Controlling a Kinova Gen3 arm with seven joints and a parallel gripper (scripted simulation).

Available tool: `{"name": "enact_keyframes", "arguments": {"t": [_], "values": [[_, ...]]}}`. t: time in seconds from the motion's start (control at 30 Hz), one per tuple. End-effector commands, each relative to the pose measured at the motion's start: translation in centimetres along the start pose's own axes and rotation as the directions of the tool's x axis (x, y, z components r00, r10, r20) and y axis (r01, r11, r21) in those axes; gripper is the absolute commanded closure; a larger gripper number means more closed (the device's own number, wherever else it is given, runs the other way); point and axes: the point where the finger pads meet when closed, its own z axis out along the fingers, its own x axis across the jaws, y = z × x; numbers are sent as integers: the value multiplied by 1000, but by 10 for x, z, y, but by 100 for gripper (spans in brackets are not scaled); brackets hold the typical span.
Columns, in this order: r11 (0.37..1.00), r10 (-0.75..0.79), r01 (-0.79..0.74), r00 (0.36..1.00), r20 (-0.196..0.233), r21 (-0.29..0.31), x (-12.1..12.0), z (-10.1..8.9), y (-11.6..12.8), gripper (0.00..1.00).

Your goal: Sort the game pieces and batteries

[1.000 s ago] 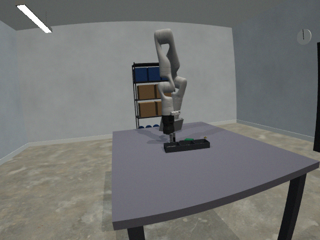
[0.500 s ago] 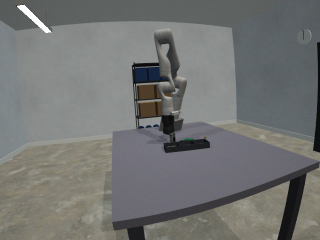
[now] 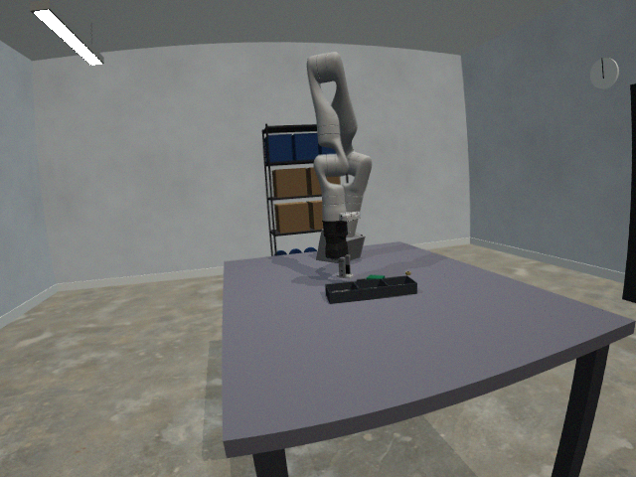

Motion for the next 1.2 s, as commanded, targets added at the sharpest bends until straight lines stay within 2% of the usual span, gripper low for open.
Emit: {"name": "enact_keyframes", "arguments": {"t": [0.0, 0.23, 0.9, 0.97, 1.17], "values": [[1000, 10, -10, 1000, -17, 1, 7, -13, 3, 51], [1000, 10, -10, 1000, -17, 1, 7, -36, 3, 51], [1000, 10, -10, 1000, -17, 1, 7, -36, 3, 51], [1000, 10, -10, 1000, -17, 1, 7, -28, 3, 51], [1000, 10, -10, 1000, -17, 1, 7, -28, 3, 51]]}}
